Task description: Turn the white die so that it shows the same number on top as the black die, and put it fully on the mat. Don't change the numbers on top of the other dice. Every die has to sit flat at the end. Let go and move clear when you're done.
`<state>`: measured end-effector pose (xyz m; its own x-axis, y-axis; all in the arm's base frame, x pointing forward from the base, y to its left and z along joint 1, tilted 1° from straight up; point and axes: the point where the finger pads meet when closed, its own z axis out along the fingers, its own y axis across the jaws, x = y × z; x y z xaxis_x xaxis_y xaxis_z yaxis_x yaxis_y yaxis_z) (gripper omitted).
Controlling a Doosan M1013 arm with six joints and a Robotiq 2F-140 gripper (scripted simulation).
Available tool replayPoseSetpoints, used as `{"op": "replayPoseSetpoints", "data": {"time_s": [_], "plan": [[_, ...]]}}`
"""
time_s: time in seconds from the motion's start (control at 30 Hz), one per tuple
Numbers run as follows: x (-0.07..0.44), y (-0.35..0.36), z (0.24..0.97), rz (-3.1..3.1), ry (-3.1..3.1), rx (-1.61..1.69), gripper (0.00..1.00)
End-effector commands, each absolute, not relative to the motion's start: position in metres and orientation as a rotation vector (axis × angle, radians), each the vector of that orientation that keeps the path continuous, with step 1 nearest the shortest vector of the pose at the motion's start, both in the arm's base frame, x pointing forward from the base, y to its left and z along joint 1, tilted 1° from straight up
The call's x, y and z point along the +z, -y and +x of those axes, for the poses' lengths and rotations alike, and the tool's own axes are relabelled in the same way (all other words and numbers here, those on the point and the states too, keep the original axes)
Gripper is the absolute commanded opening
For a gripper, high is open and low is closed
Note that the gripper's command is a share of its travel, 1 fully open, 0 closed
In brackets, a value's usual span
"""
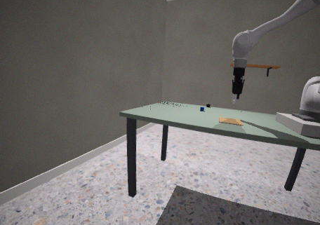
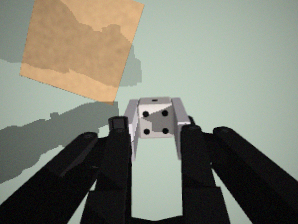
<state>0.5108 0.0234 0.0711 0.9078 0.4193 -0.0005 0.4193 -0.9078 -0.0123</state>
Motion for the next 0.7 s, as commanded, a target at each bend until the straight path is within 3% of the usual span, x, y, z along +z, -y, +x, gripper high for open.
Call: {"op": "replayPoseSetpoints", "data": {"time_s": [0.0,0.23,0.67], "plan": [[0.071,-0.07,0.526,-3.089,0.567,0.025,0.24],[0.071,-0.143,0.533,-3.113,0.422,0.026,0.24],[0.071,-0.146,0.533,-3.114,0.416,0.026,0.24]]}}
